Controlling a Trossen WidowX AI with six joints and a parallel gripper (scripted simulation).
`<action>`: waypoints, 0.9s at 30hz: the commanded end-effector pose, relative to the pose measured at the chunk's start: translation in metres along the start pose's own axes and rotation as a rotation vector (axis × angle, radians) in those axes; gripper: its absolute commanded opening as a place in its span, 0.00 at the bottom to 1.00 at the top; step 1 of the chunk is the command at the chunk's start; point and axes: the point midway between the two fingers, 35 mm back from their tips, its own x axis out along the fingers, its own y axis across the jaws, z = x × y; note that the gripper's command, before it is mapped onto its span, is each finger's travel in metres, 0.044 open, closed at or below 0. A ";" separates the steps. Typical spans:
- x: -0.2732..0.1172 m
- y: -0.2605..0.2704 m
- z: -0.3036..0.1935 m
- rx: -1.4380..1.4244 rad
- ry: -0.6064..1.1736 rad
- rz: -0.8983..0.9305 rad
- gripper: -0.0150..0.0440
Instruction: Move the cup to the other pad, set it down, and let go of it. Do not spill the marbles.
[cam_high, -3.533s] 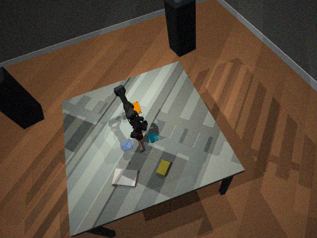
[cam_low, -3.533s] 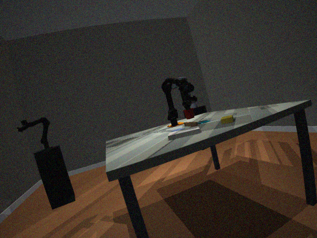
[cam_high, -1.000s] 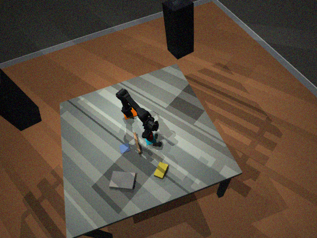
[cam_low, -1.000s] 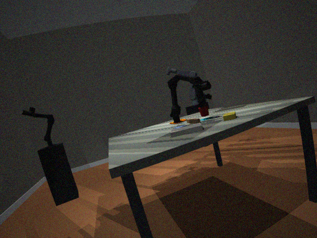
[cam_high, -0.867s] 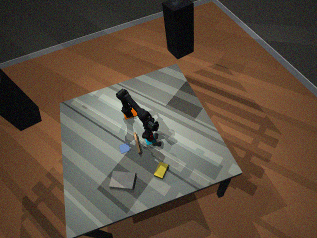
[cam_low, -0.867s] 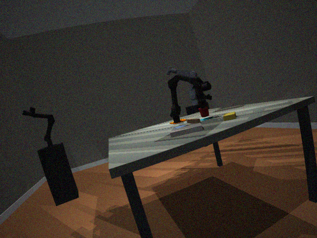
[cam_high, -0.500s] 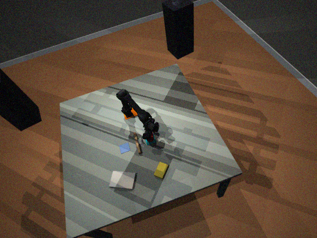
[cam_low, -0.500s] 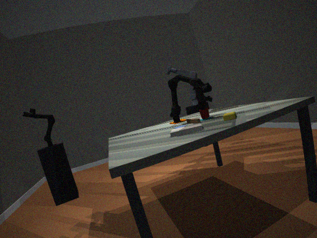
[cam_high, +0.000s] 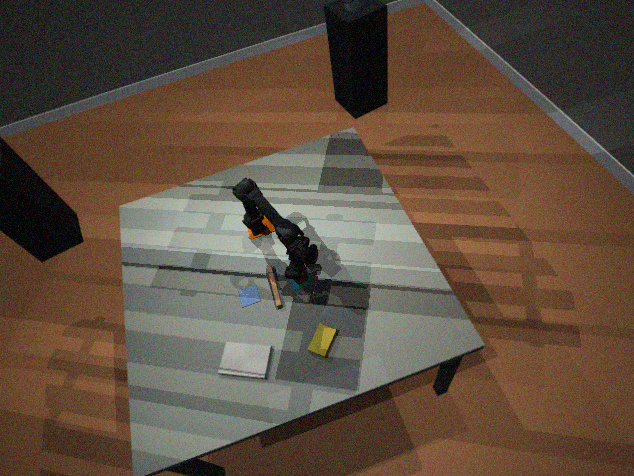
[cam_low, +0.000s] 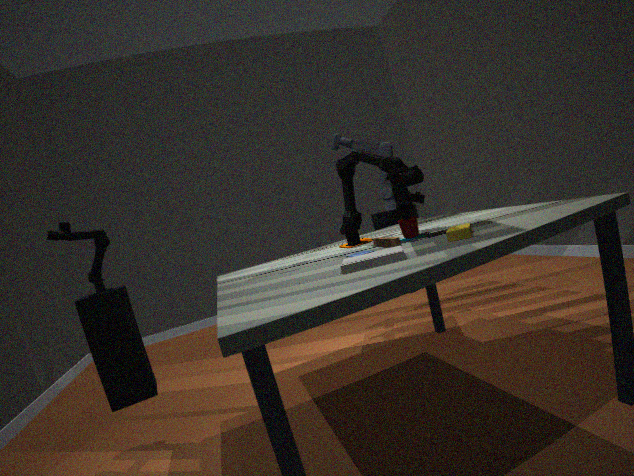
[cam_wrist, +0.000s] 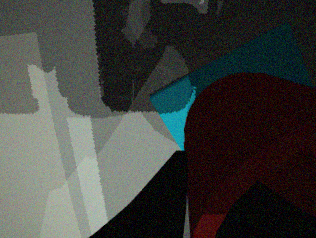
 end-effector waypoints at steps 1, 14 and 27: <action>0.000 0.000 0.000 0.000 -0.001 0.000 0.43; -0.007 0.000 0.001 0.000 0.000 -0.001 0.47; -0.023 -0.001 0.001 0.001 0.001 -0.002 0.47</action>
